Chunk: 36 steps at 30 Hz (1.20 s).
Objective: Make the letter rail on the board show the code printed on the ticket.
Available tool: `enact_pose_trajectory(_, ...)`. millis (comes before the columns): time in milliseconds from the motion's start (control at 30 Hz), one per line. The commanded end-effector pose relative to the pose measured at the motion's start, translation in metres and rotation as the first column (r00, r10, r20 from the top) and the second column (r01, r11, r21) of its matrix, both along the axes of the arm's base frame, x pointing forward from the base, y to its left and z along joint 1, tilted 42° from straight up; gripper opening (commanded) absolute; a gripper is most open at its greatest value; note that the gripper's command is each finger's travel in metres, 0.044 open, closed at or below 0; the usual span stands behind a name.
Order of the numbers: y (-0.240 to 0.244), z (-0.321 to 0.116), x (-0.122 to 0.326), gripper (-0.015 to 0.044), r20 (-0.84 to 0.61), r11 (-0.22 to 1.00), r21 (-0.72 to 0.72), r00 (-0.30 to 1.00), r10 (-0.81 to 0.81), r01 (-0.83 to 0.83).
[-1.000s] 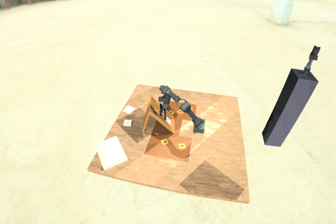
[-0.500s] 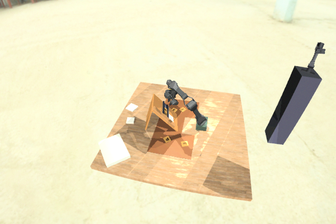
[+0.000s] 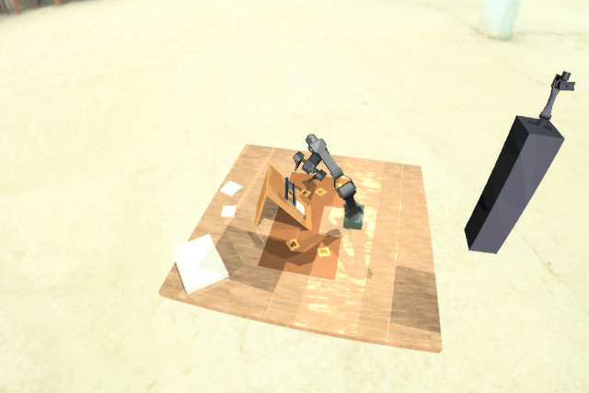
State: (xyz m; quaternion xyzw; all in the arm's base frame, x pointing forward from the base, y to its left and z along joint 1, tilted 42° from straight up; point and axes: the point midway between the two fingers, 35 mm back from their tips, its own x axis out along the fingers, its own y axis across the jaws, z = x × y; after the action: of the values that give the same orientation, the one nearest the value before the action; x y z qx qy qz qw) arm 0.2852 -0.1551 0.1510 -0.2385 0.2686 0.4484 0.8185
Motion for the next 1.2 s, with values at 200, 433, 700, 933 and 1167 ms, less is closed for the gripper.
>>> enact_pose_trajectory(200, 0.0, 0.04, -0.033, 0.044, 0.354, 0.944, -0.294, 0.9, 0.253, -0.15)
enact_pose_trajectory(433, 0.0, 0.04, -0.033, 0.044, 0.354, 0.944, -0.294, 0.9, 0.253, -0.15)
enact_pose_trajectory(700, 0.0, 0.04, -0.033, 0.044, 0.354, 0.944, -0.294, 0.9, 0.253, -0.15)
enact_pose_trajectory(933, -0.022, -0.045, -0.033, 0.034, 0.116, 0.97, -0.176, 0.975, 0.191, -0.169)
enact_pose_trajectory(1167, -0.034, -0.153, -0.037, 0.034, -0.178, 0.99, -0.041, 0.976, 0.127, -0.136)
